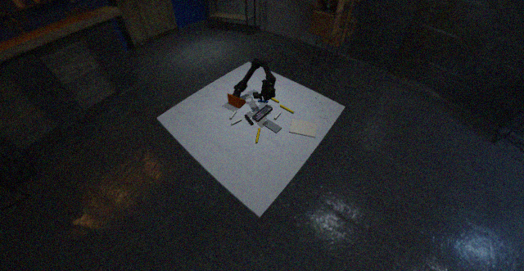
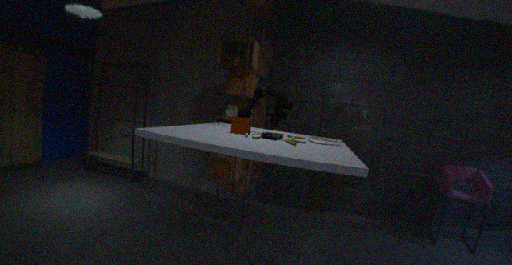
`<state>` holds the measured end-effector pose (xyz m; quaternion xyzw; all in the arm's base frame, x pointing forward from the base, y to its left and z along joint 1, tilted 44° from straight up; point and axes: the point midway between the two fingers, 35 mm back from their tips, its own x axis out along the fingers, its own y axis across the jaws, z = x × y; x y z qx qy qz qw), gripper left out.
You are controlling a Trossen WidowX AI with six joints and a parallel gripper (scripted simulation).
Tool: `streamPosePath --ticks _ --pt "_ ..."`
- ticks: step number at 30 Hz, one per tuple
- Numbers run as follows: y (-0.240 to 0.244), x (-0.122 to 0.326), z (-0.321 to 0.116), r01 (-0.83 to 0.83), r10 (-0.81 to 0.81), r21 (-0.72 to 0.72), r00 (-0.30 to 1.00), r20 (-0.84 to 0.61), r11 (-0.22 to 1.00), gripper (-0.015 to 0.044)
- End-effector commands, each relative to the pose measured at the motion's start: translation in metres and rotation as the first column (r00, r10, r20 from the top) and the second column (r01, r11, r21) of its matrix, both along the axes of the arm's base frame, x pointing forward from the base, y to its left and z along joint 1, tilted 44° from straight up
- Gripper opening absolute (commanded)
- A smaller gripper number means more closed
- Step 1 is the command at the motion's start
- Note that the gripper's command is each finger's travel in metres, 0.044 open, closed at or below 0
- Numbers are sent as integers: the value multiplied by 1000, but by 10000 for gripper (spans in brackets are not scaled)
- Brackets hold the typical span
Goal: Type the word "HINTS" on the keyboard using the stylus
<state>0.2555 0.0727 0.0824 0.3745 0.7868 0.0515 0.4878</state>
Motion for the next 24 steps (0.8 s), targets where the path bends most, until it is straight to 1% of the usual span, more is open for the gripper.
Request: streamPosePath --ticks 1,7,12,18,24 --pt "31 -24 10 326 -487 -404 774 -405 854 150" --pt "39 -33 13 378 -657 -567 612 -439 731 150" --pt "47 -43 16 387 -780 -697 466 -418 604 150" --pt "55 -53 20 368 -900 -828 278 -337 424 150" --pt "61 -62 23 318 -975 -921 85 -207 223 150"
